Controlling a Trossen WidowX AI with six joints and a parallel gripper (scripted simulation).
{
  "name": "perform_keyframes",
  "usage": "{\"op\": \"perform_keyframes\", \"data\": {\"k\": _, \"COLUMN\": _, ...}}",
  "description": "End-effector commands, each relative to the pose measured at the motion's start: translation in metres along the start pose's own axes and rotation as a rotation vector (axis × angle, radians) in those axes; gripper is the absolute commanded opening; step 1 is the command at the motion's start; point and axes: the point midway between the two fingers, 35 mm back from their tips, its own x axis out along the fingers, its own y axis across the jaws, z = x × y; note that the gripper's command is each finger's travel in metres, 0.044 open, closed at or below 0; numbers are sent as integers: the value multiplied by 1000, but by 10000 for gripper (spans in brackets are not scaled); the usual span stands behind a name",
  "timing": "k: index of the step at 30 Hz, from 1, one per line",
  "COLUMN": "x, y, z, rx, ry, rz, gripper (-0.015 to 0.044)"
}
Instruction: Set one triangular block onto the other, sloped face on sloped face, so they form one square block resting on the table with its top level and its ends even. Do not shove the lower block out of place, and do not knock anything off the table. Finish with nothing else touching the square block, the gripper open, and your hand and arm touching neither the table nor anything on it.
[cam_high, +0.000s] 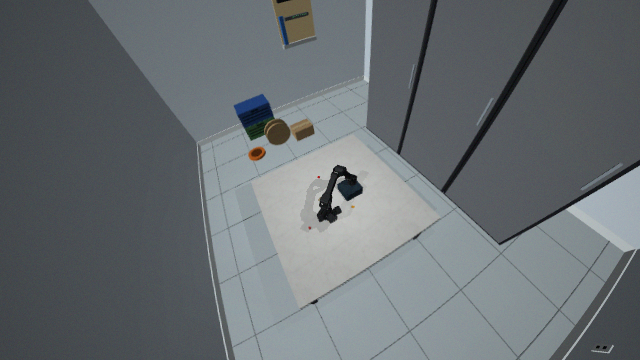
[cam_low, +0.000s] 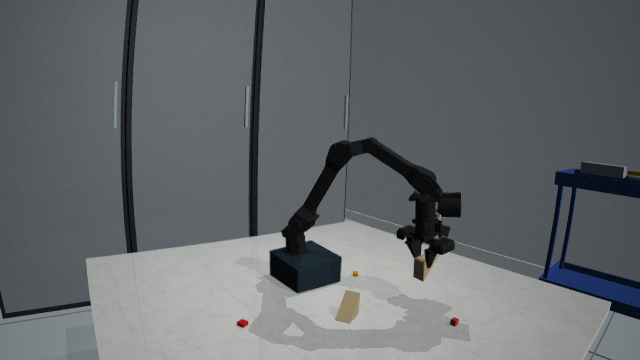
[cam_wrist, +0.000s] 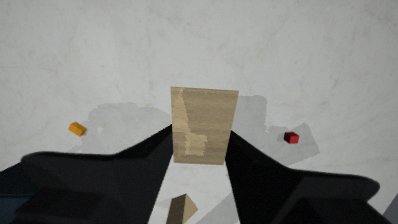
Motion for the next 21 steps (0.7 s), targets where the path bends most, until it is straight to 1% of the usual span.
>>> {"op": "perform_keyframes", "data": {"k": 1, "x": -2, "y": 0, "z": 1, "rx": -133, "ry": 29, "rz": -2, "gripper": 0}}
{"op": "perform_keyframes", "data": {"k": 13, "x": -7, "y": 1, "z": 2, "rx": -533, "ry": 110, "rz": 17, "gripper": 0}}
{"op": "perform_keyframes", "data": {"k": 21, "x": -8, "y": 0, "z": -1, "rx": -556, "ry": 115, "rz": 20, "gripper": 0}}
